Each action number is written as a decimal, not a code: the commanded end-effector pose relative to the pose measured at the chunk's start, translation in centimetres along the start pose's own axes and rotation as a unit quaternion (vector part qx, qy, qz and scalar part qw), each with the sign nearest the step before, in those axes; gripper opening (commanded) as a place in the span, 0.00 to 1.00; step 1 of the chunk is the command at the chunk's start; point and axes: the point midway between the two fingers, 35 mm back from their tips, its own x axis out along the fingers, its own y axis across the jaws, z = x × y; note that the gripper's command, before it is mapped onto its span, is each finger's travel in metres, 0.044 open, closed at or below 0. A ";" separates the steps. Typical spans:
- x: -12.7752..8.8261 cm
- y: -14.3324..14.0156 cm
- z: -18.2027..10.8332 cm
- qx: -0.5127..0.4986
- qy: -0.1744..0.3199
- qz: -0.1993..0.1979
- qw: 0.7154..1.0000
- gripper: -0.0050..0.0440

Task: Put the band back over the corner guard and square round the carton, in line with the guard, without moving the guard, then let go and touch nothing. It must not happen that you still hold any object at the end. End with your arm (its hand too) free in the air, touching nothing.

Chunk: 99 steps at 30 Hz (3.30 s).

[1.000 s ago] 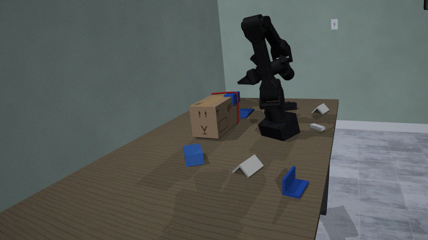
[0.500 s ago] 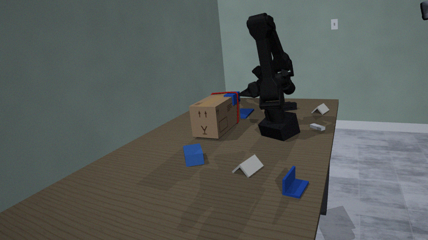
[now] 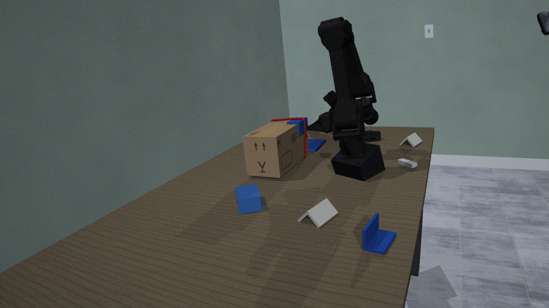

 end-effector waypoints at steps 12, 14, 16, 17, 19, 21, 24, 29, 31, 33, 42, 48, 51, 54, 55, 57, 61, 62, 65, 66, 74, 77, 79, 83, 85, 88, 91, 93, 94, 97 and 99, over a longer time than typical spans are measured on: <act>0.1 0.1 -0.1 0.003 -0.001 -0.001 1.000 1.00; 0.1 0.1 -0.1 0.003 -0.001 -0.001 1.000 1.00; 0.1 0.1 -0.1 0.003 -0.001 -0.001 1.000 1.00; 0.1 0.1 -0.1 0.003 -0.001 -0.001 1.000 1.00; 0.1 0.1 -0.1 0.003 -0.001 -0.001 1.000 1.00; 0.1 0.1 -0.1 0.003 -0.001 -0.001 1.000 1.00; 0.1 0.1 -0.1 0.003 -0.001 -0.001 1.000 1.00; 0.0 0.0 0.1 0.004 -0.001 -0.002 1.000 1.00; 0.0 0.0 0.1 0.004 -0.001 -0.002 1.000 1.00; -0.6 -0.5 1.7 0.005 0.001 -0.007 1.000 1.00; -2.8 -1.1 7.6 -0.011 0.013 -0.031 0.999 1.00; -3.4 -0.6 9.6 -0.009 0.016 -0.037 0.999 1.00; -3.8 0.2 11.3 0.007 0.015 -0.038 0.999 1.00; -3.9 0.6 11.8 0.016 0.015 -0.038 0.999 1.00; -3.9 0.6 11.8 0.016 0.015 -0.038 0.999 1.00; -3.9 0.6 11.8 0.016 0.015 -0.038 0.999 1.00; -3.9 0.6 11.8 0.016 0.015 -0.038 0.999 1.00; -3.9 0.6 11.8 0.017 0.020 -0.033 0.999 1.00; -3.6 0.6 11.9 0.022 0.035 -0.021 0.999 1.00; -3.2 0.6 11.9 0.029 0.060 -0.002 0.998 1.00; 0.3 0.3 12.9 0.056 0.299 0.096 0.948 1.00; 1.4 0.1 13.4 0.055 0.368 0.097 0.923 1.00; 2.4 -0.1 13.9 0.050 0.413 0.090 0.905 1.00; 3.4 -0.2 14.4 0.047 0.454 0.074 0.886 1.00; 4.8 -0.2 15.3 0.032 0.500 0.050 0.864 1.00; 7.0 -0.1 16.5 0.003 0.548 0.009 0.836 1.00; 8.8 0.2 17.8 -0.017 0.569 -0.033 0.822 1.00; 9.1 0.3 18.0 -0.021 0.571 -0.039 0.820 1.00; 9.1 0.3 18.0 -0.021 0.571 -0.039 0.820 1.00; 9.1 0.3 18.0 -0.021 0.571 -0.039 0.820 1.00; 9.1 0.3 18.0 -0.021 0.571 -0.039 0.820 1.00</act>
